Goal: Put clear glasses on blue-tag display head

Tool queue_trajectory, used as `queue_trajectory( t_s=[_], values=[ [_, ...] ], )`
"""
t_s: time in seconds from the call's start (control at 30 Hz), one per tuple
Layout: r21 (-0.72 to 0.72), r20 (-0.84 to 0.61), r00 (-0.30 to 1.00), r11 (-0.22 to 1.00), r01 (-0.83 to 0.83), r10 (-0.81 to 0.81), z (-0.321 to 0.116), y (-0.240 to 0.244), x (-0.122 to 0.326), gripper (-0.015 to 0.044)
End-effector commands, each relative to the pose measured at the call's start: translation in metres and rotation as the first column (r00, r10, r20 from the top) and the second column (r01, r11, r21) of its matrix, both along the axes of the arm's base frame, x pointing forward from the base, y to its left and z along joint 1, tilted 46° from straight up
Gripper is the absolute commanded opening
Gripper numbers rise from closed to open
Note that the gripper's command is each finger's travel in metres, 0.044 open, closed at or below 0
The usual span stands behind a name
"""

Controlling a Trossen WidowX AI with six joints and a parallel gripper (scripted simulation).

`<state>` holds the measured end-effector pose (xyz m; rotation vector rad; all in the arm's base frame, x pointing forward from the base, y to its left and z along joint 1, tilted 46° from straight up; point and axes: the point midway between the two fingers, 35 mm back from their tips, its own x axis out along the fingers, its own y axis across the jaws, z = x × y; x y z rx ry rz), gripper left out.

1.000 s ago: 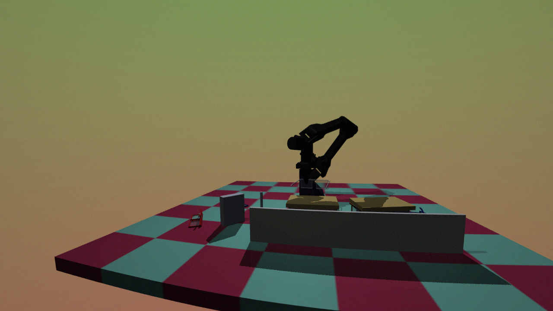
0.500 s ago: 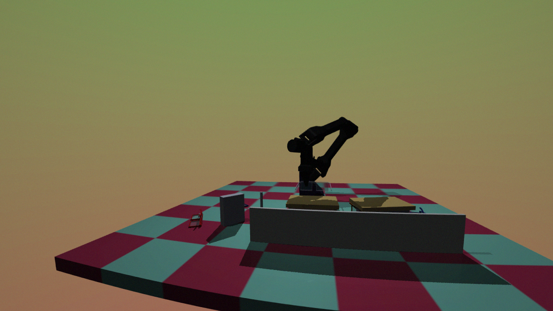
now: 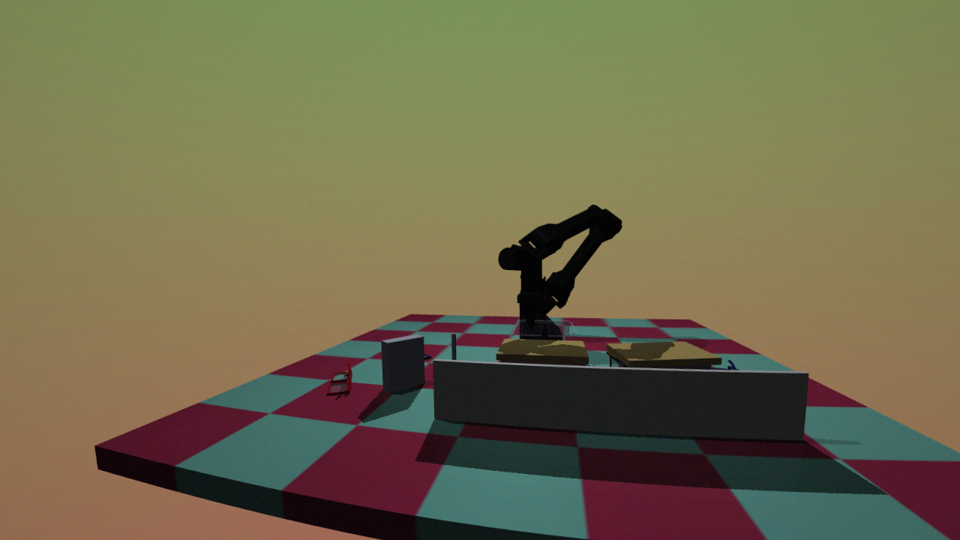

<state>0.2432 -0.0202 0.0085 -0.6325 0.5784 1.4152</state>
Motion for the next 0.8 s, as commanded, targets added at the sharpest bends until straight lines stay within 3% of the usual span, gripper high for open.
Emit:
queue_trajectory(
  t_s=[0.0, 0.77],
  values=[
    [0.013, 0.012, 1.0, 1.0, 0.018, -0.018, -0.004, 0.004, 0.0, 0.0],
    [0.013, -0.005, 1.0, 1.0, -0.001, 0.001, -0.015, 0.015, 0.0, 0.0]
  ],
)
